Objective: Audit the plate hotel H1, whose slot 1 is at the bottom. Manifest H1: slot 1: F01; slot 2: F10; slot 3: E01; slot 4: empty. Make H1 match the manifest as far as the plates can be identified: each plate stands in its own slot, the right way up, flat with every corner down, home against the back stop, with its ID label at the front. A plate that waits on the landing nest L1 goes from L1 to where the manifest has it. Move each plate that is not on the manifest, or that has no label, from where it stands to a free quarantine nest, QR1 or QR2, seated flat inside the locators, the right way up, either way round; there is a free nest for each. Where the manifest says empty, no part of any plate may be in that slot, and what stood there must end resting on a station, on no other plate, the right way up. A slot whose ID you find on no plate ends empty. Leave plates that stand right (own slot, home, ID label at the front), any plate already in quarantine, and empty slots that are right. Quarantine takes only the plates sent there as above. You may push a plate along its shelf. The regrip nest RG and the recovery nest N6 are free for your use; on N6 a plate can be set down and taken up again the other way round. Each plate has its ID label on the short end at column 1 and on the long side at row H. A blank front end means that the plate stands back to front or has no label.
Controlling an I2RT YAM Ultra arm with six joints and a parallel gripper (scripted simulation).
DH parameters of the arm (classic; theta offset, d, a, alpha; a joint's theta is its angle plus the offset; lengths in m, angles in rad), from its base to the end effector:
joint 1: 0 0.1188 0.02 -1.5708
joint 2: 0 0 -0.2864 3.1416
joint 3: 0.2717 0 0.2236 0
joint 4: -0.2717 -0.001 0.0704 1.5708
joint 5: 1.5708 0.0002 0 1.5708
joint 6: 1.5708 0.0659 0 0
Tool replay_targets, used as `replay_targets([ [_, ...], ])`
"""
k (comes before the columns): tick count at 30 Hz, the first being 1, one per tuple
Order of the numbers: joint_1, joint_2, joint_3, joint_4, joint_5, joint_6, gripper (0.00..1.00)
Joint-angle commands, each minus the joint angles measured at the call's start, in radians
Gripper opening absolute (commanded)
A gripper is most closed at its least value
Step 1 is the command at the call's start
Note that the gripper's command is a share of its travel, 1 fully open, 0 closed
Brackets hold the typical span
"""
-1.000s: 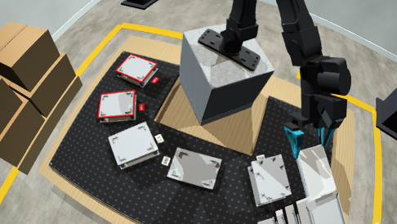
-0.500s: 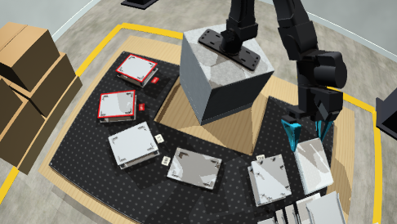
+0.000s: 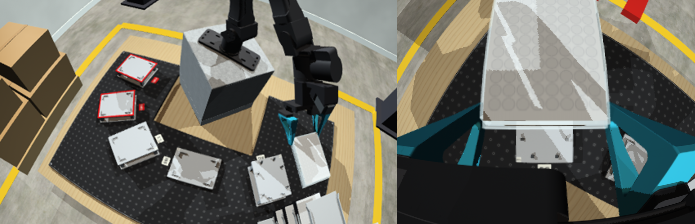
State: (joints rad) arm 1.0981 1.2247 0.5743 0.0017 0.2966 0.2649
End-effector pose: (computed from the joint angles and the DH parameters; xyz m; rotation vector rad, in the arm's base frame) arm 0.1241 0.2025 0.2248 -0.7460 2.0921 0.4361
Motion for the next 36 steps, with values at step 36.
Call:
replay_targets([
  [36, 0.073, -0.118, -0.118, 0.013, 0.065, 0.049, 0.86],
])
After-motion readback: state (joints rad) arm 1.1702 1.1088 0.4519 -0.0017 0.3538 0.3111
